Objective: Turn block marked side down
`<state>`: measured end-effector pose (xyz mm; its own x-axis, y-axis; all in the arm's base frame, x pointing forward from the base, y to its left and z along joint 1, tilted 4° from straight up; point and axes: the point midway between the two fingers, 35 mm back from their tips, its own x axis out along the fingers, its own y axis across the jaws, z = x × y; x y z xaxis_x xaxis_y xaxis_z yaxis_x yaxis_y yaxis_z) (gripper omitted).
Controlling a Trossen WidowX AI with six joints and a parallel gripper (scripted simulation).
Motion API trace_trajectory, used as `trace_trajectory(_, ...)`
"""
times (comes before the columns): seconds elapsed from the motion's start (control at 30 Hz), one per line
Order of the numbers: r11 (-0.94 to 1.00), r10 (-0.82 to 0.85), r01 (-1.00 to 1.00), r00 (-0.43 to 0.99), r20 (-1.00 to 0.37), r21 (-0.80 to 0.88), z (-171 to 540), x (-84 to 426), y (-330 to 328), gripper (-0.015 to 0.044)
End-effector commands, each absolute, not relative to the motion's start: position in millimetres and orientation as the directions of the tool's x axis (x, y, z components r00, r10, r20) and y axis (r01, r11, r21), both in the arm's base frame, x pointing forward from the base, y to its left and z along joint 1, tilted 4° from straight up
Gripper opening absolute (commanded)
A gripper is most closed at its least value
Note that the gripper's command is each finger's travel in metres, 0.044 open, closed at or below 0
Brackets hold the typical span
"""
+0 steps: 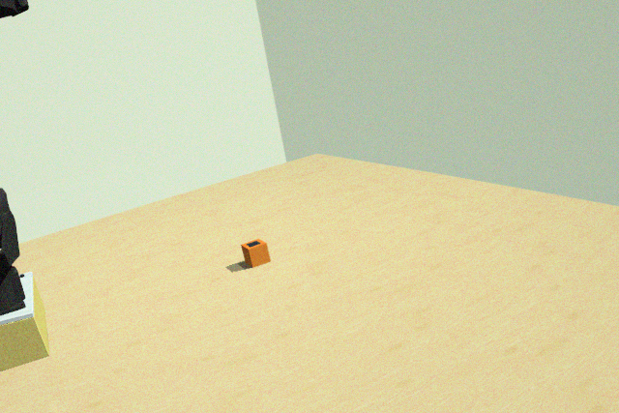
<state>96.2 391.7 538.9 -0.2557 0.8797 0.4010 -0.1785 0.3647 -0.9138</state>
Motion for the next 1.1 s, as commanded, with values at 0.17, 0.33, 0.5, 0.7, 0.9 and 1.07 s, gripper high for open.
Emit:
trace_trajectory(0.17, 0.313, 0.924, -0.202, -0.161, 0.347, -0.928, 520, 142, 394, 0.044)
trace_trajectory(0.33, 0.25, 0.961, -0.315, -0.038, 0.275, -0.916, 497, 184, 397, 0.044)
trace_trajectory(0.5, 0.201, 0.976, -0.512, 0.176, 0.127, -0.835, 451, 256, 387, 0.044)
trace_trajectory(0.7, 0.265, 0.913, -0.679, 0.405, -0.048, -0.684, 395, 334, 351, 0.044)
trace_trajectory(0.9, 0.365, 0.819, -0.762, 0.536, -0.206, -0.535, 349, 383, 312, 0.044)
trace_trajectory(1.07, 0.498, 0.693, -0.783, 0.618, -0.371, -0.374, 303, 419, 264, 0.044)
